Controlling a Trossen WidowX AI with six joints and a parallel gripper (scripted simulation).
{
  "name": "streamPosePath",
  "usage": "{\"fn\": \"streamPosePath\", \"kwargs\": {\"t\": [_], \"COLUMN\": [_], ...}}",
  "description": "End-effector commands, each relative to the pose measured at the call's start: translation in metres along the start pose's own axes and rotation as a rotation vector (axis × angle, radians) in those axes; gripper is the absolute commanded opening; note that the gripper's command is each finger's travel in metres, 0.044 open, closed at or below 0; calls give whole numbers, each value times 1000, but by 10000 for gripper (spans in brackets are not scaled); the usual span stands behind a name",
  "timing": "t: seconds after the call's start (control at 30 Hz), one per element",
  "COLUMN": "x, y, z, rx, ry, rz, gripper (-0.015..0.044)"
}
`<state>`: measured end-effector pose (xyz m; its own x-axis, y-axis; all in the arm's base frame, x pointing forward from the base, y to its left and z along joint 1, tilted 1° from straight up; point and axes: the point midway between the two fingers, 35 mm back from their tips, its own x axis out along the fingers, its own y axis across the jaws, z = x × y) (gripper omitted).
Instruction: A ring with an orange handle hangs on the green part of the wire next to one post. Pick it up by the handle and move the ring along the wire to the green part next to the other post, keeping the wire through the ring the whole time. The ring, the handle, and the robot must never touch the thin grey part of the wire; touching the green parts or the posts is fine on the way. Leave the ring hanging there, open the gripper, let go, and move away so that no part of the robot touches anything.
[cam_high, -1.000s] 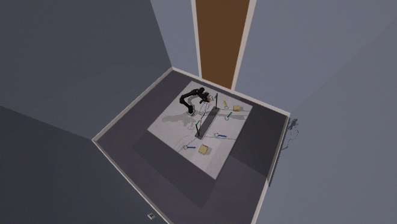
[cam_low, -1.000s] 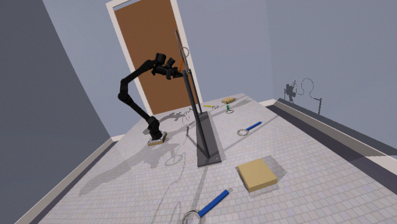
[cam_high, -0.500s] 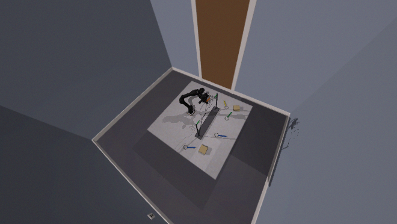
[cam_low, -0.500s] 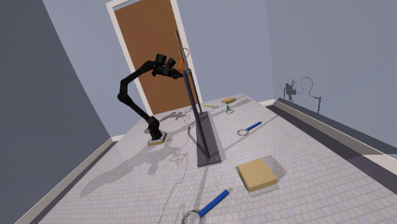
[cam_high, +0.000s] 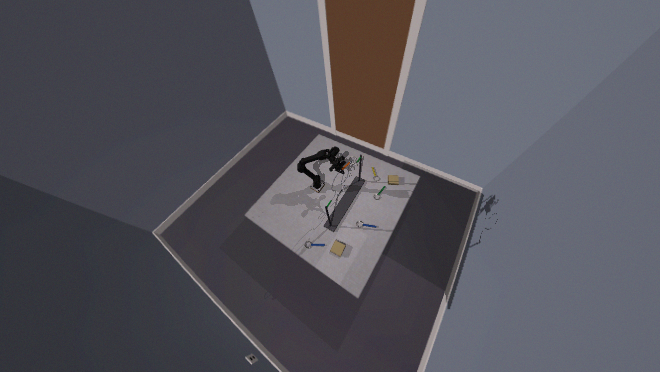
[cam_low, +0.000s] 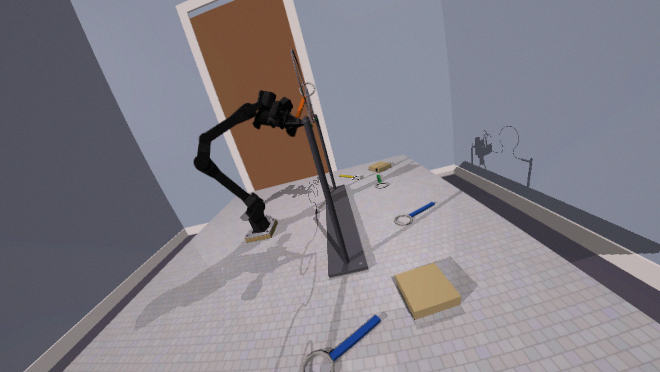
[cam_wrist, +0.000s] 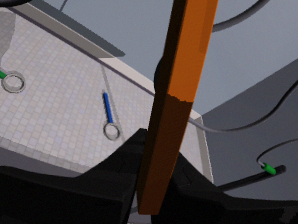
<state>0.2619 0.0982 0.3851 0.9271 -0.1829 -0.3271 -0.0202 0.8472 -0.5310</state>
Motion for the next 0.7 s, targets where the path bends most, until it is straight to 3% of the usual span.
{"fn": "streamPosePath", "kwargs": {"t": [0.0,0.67], "x": [1,0], "y": [-8,-40], "z": [-1,7], "rx": [-67,-435], "ry": [-7,-52], "rz": [-45,-239], "gripper": [-150,-150]}}
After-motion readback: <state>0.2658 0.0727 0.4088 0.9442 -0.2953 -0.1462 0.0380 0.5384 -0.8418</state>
